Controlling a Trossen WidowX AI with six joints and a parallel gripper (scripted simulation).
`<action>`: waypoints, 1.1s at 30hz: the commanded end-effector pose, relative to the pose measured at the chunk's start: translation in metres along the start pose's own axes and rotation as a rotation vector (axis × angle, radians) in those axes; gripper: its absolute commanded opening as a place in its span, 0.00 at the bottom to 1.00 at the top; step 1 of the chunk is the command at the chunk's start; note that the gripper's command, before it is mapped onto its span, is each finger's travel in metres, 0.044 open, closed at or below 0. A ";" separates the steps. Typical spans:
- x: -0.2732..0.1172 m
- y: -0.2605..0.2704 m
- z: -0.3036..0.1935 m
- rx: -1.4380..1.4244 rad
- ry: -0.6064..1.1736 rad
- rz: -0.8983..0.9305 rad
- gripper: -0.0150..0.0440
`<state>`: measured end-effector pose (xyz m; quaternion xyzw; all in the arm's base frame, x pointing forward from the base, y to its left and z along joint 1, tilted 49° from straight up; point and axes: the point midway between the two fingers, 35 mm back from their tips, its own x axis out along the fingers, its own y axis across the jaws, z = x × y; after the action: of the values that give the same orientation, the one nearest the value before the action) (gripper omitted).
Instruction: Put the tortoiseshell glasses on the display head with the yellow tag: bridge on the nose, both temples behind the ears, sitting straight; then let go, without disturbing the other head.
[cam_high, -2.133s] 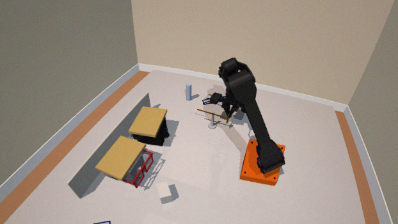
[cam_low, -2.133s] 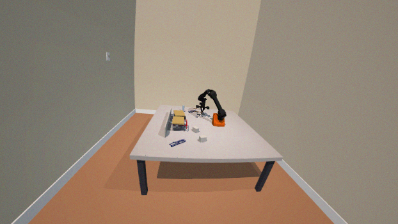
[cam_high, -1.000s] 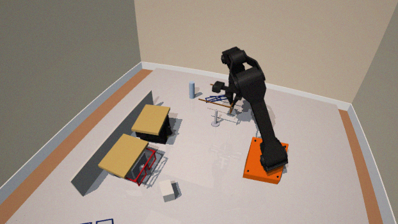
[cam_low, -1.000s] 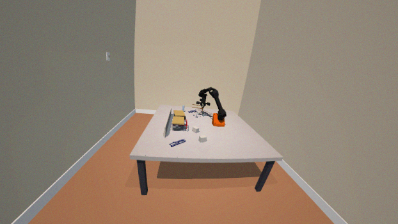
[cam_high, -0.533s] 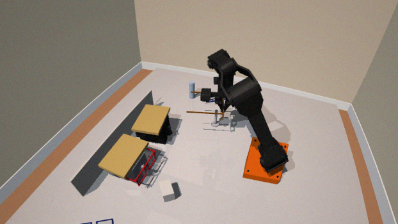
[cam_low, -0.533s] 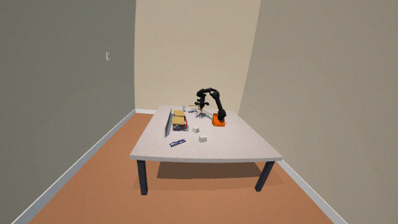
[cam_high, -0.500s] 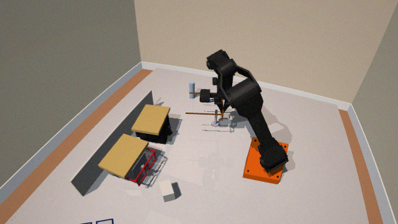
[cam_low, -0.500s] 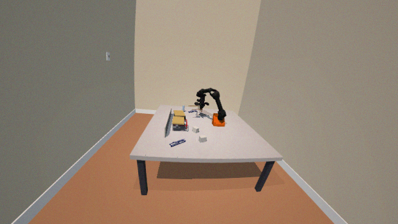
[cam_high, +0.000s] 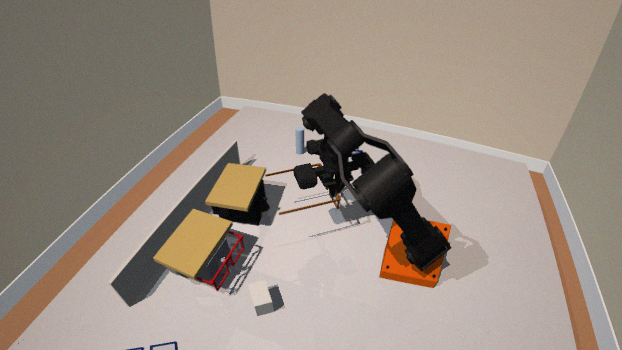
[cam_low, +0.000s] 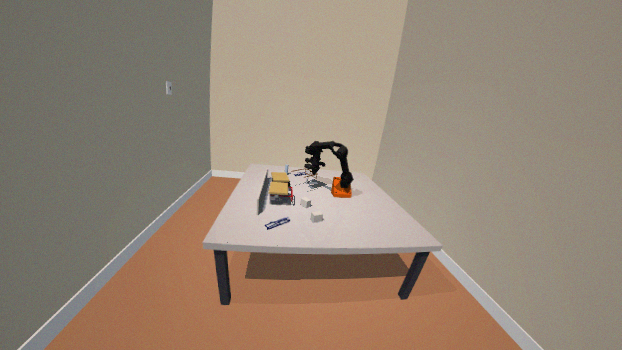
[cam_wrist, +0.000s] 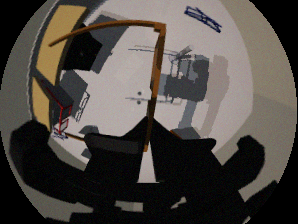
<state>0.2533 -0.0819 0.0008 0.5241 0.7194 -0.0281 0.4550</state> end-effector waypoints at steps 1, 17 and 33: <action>0.002 0.013 -0.016 -0.099 0.003 0.008 0.25; 0.012 0.035 -0.050 -0.293 0.013 0.015 0.25; 0.027 0.036 -0.048 -0.292 0.010 0.014 0.25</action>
<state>0.2501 -0.0236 0.0278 0.4538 0.7154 0.0830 0.5247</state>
